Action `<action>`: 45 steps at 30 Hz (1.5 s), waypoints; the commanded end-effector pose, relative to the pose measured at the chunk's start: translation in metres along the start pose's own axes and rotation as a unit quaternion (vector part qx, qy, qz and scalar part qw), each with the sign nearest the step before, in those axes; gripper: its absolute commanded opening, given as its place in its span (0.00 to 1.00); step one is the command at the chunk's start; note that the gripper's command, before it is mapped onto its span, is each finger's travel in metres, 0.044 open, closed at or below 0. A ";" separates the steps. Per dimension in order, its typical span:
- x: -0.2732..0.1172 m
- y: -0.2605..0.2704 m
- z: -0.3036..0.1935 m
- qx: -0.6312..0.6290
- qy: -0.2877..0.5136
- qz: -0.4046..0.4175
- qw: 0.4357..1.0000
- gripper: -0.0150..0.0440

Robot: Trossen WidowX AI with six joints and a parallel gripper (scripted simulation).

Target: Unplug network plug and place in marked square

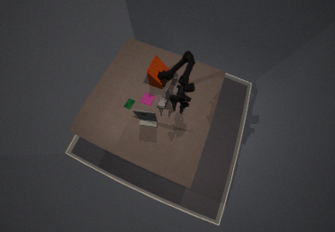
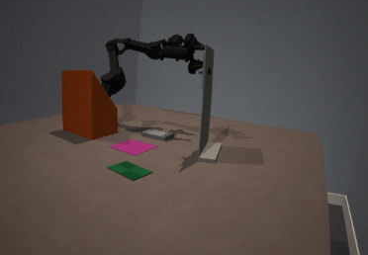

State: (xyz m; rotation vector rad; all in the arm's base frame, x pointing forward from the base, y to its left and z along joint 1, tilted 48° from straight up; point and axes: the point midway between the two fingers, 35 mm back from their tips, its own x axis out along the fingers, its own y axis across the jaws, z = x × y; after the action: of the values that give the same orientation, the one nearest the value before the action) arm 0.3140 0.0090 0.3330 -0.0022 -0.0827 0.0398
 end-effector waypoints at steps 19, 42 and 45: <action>0.037 -0.043 -0.083 -0.119 0.023 -0.021 0.992 0.52; 0.019 -0.097 -0.183 -0.260 0.059 -0.040 0.963 0.52; 0.012 -0.102 -0.194 -0.278 0.064 -0.042 0.958 0.52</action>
State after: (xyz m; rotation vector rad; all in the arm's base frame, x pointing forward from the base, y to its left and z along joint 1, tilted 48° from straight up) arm 0.3524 -0.0876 0.1580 -0.5296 0.0130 -0.0702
